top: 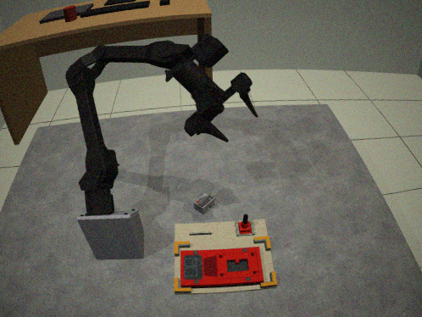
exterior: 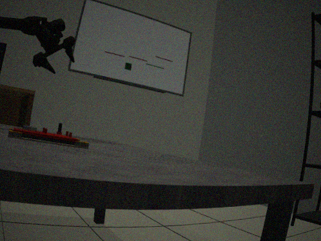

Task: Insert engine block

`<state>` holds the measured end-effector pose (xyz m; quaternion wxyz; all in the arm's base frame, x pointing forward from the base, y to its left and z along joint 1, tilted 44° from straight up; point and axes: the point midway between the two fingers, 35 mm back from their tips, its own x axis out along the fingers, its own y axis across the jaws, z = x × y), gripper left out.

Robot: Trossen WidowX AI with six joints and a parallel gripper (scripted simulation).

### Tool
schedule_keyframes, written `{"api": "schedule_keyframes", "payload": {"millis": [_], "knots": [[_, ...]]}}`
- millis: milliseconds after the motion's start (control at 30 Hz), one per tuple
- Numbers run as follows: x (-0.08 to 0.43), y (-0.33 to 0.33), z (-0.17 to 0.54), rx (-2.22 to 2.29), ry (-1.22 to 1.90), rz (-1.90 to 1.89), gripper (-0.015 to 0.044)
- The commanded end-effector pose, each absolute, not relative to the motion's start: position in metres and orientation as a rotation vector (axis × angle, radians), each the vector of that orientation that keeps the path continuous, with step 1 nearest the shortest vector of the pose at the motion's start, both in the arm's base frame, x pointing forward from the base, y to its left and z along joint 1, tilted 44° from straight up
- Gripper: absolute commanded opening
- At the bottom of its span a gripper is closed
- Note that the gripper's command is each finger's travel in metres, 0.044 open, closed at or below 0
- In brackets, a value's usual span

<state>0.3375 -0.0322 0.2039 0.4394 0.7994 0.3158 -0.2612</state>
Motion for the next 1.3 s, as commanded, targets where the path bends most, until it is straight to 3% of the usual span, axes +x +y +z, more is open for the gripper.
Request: {"api": "schedule_keyframes", "payload": {"millis": [0,933,1267], "knots": [[0.333,-0.013,0.180,2.060,0.903,-0.734,0.0440],[0.270,0.090,0.088,2.271,1.494,-1.556,0.0440],[0.269,0.094,0.084,2.269,1.503,-1.583,0.0440]]}}
